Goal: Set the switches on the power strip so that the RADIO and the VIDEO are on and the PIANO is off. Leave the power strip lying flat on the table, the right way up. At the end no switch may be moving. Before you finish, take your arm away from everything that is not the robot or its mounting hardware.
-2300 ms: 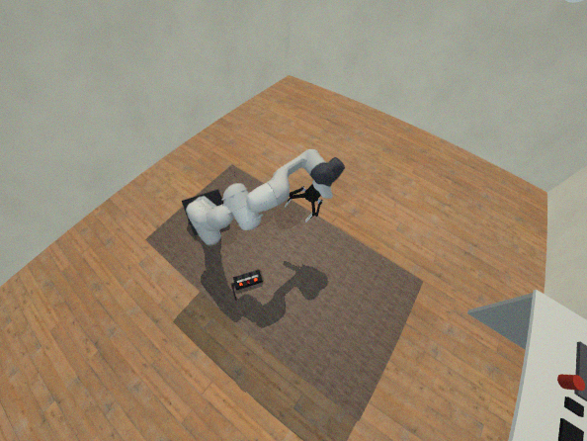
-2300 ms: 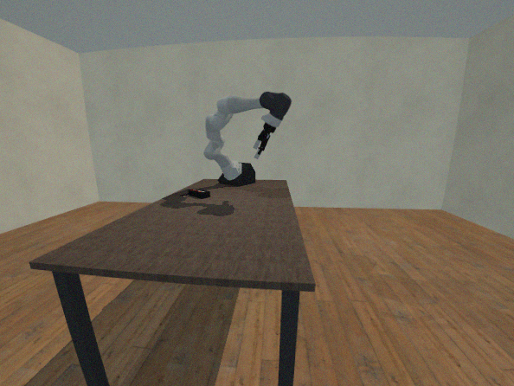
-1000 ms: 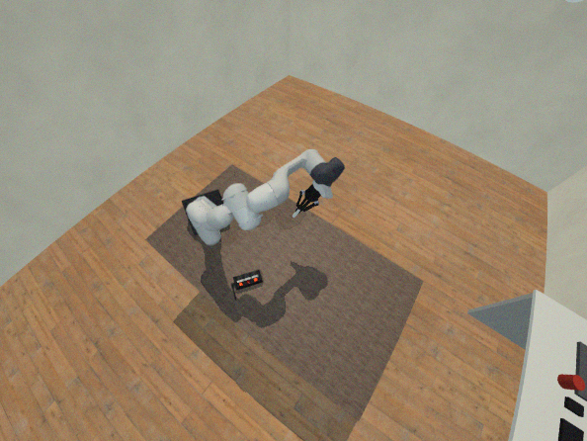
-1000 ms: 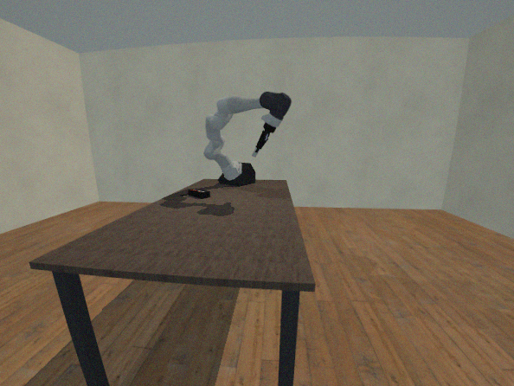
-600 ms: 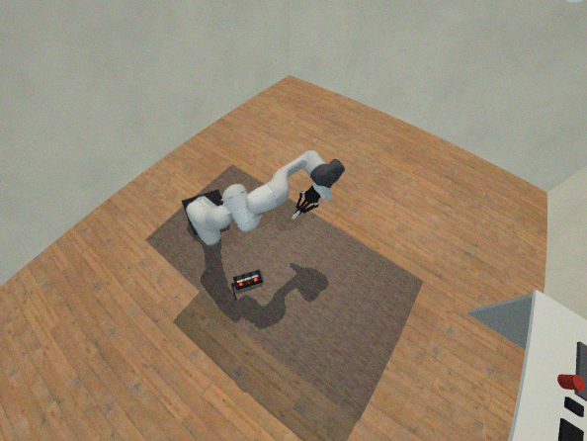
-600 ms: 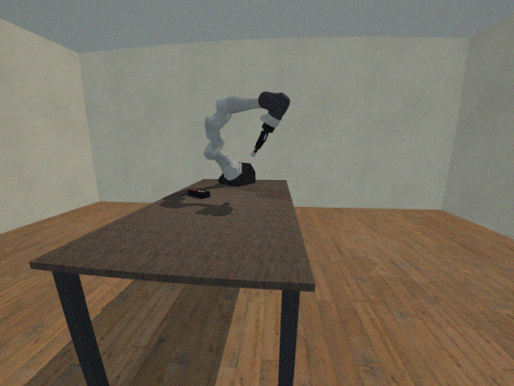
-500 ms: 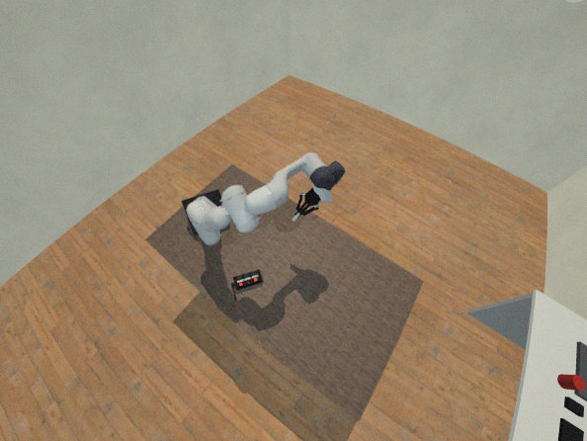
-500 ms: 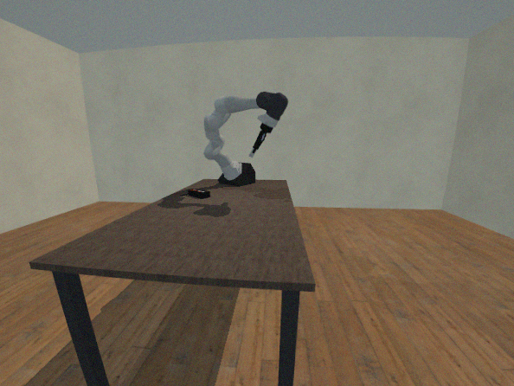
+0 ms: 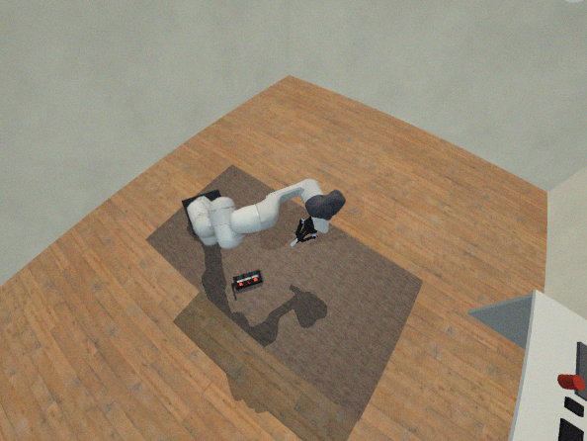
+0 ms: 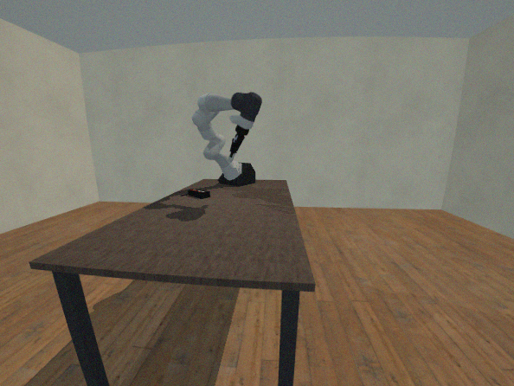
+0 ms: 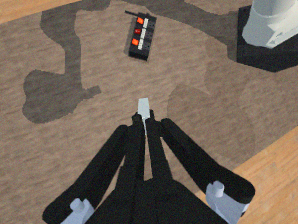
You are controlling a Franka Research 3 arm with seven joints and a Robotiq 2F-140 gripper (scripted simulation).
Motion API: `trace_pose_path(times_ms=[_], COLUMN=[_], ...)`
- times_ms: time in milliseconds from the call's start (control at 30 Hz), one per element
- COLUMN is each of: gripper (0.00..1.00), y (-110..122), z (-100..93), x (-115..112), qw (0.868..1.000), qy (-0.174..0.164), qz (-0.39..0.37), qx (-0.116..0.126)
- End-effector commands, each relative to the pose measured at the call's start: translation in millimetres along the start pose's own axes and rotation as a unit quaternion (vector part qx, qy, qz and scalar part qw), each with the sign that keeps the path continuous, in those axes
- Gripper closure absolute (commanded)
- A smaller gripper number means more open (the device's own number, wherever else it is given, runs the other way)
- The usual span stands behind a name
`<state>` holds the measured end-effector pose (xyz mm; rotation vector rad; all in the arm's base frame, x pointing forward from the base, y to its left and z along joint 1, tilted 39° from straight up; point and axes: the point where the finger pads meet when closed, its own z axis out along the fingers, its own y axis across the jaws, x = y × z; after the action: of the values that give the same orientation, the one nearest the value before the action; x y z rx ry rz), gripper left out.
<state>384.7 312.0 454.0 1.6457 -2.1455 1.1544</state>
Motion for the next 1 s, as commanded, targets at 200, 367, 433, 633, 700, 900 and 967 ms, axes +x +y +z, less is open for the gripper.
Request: trace_pose_path(times_ms=[200, 367, 433, 633, 700, 900, 967], gripper=[1.00, 1.00, 1.00, 1.00, 1.00, 1.00, 1.00], y=[-41, -72, -72, -95, -95, -109, -109], z=[24.2, 56.2, 56.2, 92.9, 92.9, 131.8, 131.8], x=[27, 66, 66, 107, 107, 147, 147], qw=[0.988, 0.969, 0.969, 0.939, 0.939, 0.900, 0.900], qy=[-0.031, -0.048, -0.048, -0.066, -0.066, -0.085, -0.085], qz=[0.147, 0.242, 0.242, 0.338, 0.338, 0.428, 0.428], qx=[0.017, 0.015, 0.015, 0.012, 0.012, 0.005, 0.005])
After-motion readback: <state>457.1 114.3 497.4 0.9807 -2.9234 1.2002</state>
